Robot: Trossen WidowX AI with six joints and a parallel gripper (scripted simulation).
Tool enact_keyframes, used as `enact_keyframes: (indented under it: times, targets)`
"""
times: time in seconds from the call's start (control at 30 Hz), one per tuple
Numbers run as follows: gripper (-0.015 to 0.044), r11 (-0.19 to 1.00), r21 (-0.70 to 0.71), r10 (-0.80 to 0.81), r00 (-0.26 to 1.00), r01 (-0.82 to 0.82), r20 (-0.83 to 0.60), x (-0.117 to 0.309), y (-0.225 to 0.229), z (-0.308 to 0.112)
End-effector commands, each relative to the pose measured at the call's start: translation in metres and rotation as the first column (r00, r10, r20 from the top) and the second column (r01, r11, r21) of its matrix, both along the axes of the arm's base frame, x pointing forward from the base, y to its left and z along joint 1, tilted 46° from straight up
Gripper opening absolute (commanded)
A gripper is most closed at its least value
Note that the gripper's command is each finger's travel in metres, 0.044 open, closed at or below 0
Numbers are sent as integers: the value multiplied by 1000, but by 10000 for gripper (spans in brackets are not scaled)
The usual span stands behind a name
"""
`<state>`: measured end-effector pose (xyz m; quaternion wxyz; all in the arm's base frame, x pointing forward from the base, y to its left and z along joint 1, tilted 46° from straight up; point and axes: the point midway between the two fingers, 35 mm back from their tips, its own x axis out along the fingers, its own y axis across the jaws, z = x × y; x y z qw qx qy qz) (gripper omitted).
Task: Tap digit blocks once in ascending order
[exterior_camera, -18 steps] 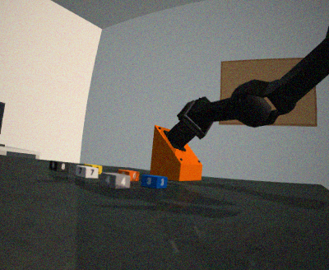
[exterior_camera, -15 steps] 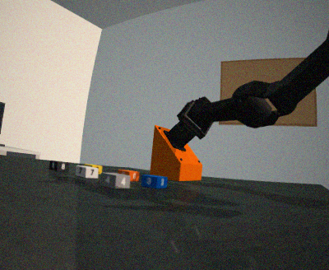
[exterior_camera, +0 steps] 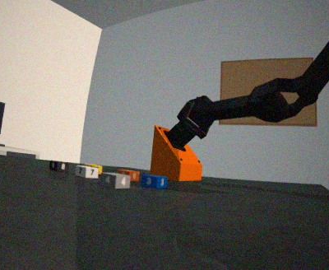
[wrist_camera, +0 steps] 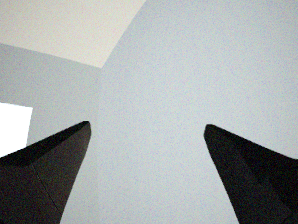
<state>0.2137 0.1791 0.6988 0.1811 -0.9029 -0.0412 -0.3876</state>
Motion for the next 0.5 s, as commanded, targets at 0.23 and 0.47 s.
enact_keyframes:
  times: [0.23, 0.47]
  targets:
    - [400, 915, 367, 87, 969, -169, 230, -101, -144, 38]
    - [400, 764, 577, 96, 936, -287, 338, -135, -245, 27]
